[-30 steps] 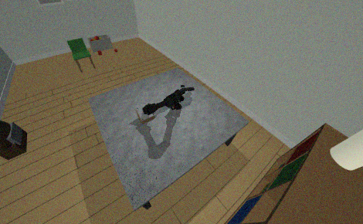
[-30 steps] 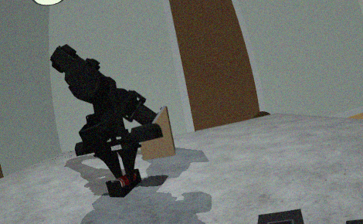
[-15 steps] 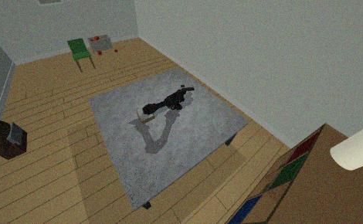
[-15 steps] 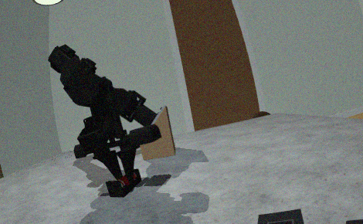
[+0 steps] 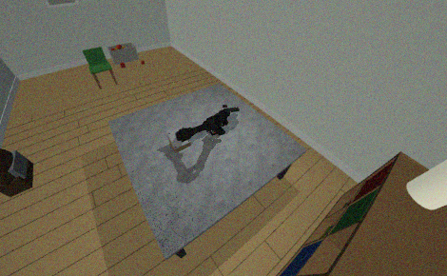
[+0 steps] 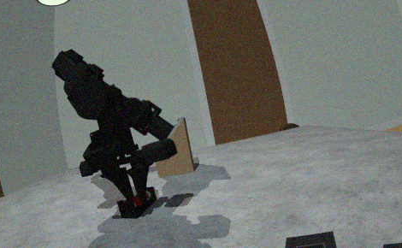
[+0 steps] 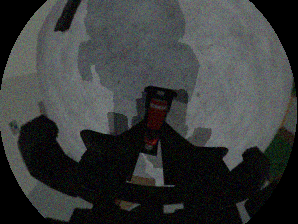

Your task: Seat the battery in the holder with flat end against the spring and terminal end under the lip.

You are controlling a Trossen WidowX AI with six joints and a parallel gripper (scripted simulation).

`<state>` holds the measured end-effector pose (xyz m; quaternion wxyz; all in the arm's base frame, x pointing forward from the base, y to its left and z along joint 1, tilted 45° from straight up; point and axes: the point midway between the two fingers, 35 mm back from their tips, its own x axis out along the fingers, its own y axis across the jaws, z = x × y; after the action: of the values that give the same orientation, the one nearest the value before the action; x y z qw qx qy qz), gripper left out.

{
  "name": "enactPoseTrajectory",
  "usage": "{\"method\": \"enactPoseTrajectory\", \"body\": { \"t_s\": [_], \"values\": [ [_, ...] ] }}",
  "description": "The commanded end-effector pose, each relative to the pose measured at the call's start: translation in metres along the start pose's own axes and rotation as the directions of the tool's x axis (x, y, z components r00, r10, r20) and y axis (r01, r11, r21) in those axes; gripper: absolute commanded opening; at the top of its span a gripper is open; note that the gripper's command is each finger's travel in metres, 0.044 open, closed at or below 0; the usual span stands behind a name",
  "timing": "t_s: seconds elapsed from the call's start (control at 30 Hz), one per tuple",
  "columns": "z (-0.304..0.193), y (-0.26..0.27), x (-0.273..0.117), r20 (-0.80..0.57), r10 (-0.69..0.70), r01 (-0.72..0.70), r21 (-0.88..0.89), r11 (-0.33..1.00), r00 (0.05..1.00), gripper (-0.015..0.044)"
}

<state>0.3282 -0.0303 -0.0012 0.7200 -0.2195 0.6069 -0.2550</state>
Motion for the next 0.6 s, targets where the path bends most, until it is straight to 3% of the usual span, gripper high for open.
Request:
{"method": "enactPoseTrajectory", "body": {
  "t_s": [0.0,0.57],
  "values": [
    [0.003,0.0003,0.0003,-0.004,0.001,-0.001,-0.005,1.0,1.0,0.0062],
    [0.0066,0.0005,0.0002,0.002,0.0,0.0,-0.005,1.0,1.0,0.0062]
  ]
}}
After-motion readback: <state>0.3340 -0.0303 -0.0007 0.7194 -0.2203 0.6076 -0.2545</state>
